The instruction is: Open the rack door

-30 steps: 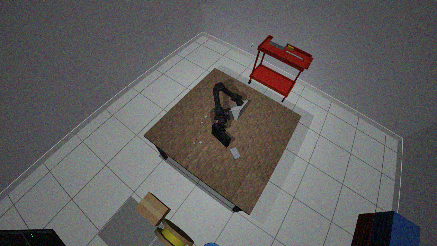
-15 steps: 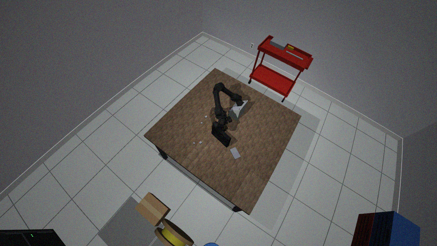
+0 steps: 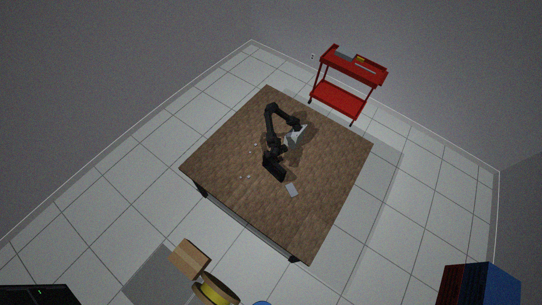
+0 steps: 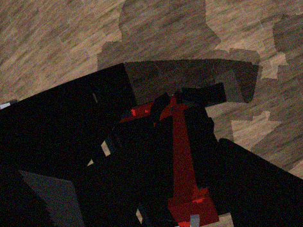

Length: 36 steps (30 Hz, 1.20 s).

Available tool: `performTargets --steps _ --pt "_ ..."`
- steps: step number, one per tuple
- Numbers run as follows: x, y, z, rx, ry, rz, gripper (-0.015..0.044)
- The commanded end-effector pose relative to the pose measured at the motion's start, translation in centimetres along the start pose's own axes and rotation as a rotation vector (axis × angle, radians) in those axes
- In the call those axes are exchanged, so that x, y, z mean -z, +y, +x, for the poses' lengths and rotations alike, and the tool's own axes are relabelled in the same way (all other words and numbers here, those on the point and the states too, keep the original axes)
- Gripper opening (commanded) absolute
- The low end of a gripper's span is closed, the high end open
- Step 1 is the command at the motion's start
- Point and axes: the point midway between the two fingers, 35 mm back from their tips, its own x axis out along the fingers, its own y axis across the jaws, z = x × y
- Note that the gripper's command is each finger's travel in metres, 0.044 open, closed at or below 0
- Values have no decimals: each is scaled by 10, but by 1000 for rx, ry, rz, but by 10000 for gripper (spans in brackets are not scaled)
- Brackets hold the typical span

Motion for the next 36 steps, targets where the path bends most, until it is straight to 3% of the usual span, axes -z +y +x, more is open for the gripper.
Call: performTargets --steps 1,5,36 --pt "0 0 1 3 1 7 289" --pt "0 0 1 3 1 -67 299" --pt "0 0 0 1 3 -1603 299"
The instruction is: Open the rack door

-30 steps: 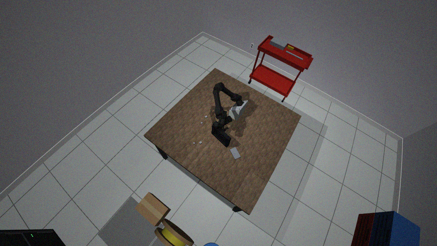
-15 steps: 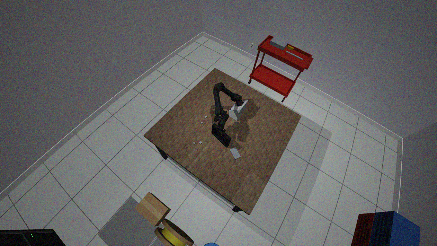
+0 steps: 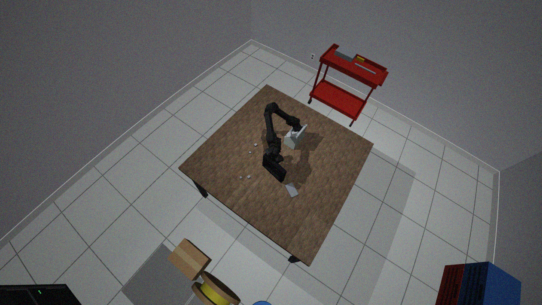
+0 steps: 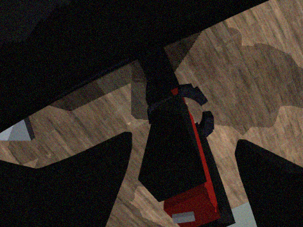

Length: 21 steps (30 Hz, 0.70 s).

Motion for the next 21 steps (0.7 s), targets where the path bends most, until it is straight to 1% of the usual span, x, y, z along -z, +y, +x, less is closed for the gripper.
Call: performTargets --steps 1,21 --pt "-2 1 -1 -1 -5 -204 299" --pt "-2 1 -1 2 -5 -1195 299"
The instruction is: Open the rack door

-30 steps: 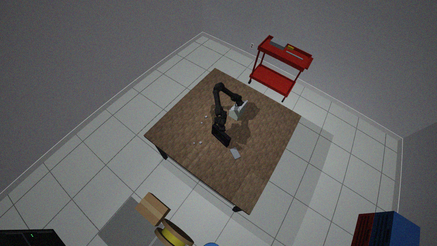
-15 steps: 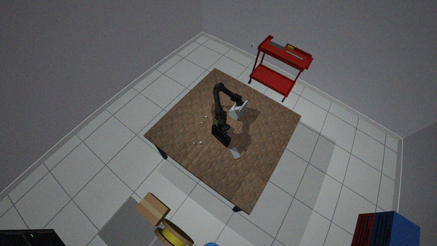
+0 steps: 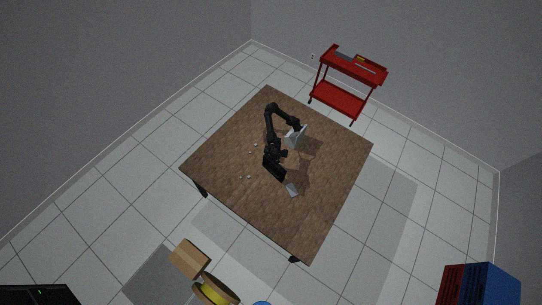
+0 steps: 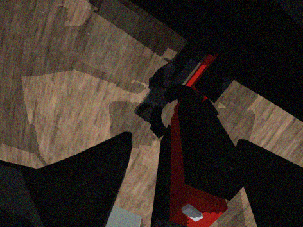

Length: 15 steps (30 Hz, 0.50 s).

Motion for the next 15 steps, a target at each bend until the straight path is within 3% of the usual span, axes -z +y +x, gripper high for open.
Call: performTargets --steps 1,15 --pt "-1 -1 -1 4 -3 -204 299" --pt "-1 -1 -1 5 -1 -898 299"
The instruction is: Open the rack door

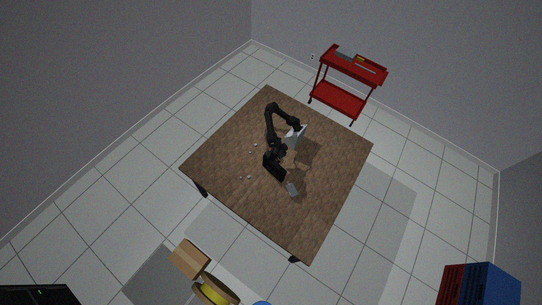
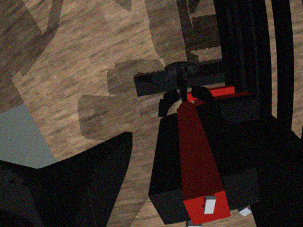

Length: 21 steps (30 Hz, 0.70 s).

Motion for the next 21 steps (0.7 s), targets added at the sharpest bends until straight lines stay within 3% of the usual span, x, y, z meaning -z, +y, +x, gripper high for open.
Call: performTargets --steps 1,6,13,21 --pt "0 -4 2 8 -5 -192 299" --pt "0 -4 2 9 -4 -406 299" --pt "0 -4 2 9 -4 -415 299" --pt "0 -4 2 9 -4 -415 246"
